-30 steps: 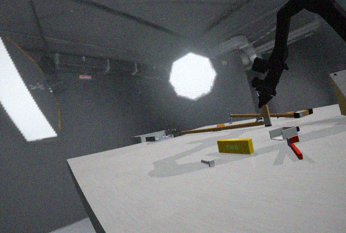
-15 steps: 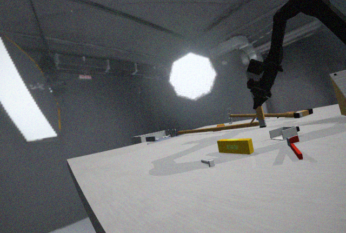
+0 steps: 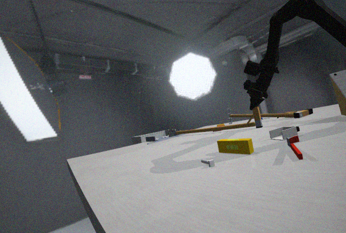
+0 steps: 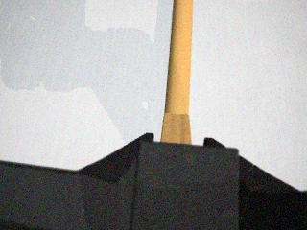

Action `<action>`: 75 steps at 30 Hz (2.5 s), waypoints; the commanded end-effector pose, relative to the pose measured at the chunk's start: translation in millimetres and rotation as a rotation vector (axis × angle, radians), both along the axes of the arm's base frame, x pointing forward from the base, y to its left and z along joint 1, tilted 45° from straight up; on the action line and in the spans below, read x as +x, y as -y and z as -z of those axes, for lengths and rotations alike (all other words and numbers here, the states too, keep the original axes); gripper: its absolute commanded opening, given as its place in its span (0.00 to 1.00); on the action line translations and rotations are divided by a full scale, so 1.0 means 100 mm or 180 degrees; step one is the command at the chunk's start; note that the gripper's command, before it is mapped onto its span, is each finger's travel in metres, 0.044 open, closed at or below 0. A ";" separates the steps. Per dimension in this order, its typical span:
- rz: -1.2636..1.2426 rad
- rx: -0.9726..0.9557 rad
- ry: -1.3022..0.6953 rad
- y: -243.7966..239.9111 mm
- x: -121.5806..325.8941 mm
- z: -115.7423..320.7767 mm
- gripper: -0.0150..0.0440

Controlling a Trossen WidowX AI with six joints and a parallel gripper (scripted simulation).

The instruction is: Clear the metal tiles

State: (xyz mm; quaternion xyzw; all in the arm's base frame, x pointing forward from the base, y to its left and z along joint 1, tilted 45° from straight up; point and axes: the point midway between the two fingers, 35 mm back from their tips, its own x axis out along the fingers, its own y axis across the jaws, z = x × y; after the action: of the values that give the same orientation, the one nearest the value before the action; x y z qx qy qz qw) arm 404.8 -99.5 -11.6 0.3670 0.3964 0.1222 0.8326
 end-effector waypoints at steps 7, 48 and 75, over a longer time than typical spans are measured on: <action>0.0030 -0.0009 0.0011 0.09 0.14 0.02 0.25; 0.0029 -0.0013 0.0017 0.23 0.62 0.07 0.25; 0.0029 -0.0014 0.0023 0.27 0.99 0.07 0.25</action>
State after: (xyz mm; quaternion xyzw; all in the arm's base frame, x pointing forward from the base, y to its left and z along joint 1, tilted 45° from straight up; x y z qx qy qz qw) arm 496.3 -121.8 -21.6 0.3665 0.3968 0.1236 0.8324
